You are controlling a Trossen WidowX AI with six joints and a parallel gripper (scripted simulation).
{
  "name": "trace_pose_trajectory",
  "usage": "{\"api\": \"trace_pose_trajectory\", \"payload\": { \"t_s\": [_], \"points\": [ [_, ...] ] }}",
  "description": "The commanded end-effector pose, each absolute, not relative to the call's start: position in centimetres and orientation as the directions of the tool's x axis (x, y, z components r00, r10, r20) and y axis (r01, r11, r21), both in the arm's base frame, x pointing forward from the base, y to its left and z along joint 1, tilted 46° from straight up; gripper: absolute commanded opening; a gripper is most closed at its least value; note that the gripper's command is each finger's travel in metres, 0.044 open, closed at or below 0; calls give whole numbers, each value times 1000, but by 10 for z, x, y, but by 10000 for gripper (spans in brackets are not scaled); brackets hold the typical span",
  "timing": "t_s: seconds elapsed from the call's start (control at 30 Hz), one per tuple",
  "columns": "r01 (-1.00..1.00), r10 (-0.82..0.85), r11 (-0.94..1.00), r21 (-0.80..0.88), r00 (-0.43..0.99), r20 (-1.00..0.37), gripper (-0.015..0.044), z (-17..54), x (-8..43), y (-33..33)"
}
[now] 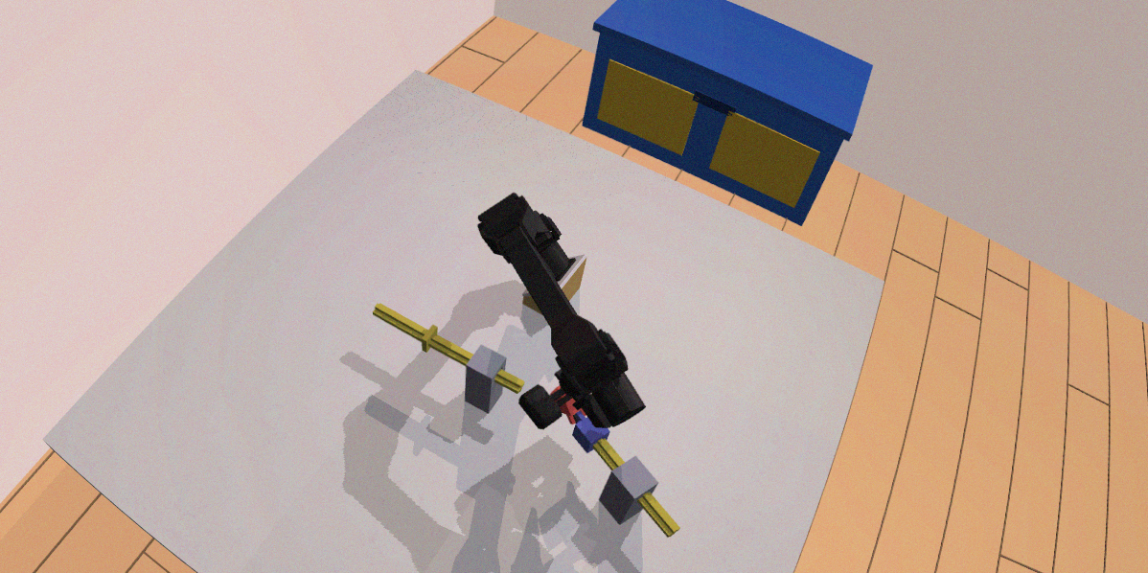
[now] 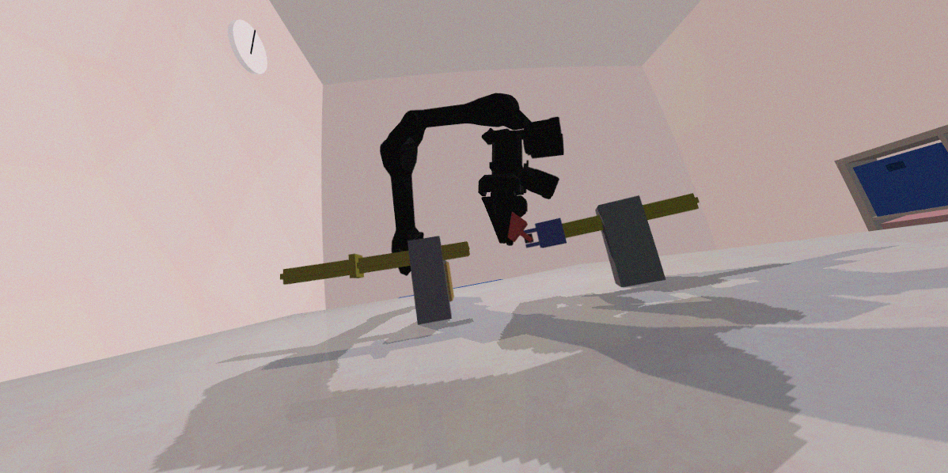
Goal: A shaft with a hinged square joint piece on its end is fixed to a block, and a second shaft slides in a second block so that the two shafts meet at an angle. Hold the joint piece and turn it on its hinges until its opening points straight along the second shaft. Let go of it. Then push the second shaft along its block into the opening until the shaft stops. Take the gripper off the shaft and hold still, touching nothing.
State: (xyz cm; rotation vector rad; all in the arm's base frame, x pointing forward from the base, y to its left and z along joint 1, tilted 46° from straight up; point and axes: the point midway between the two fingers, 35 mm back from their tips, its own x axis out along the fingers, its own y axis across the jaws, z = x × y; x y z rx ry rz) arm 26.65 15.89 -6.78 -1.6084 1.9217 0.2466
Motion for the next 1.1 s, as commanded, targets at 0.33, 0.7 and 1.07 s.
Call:
{"api": "trace_pose_trajectory", "payload": {
  "t_s": [0.33, 0.7, 1.07],
  "points": [
    [-941, -827, 240, -237, -70, -559, 182, -68, 267, 158],
    [-941, -827, 240, -237, -70, -559, 182, -68, 267, 158],
    [-941, -827, 240, -237, -70, -559, 182, -68, 267, 158]
  ]
}}
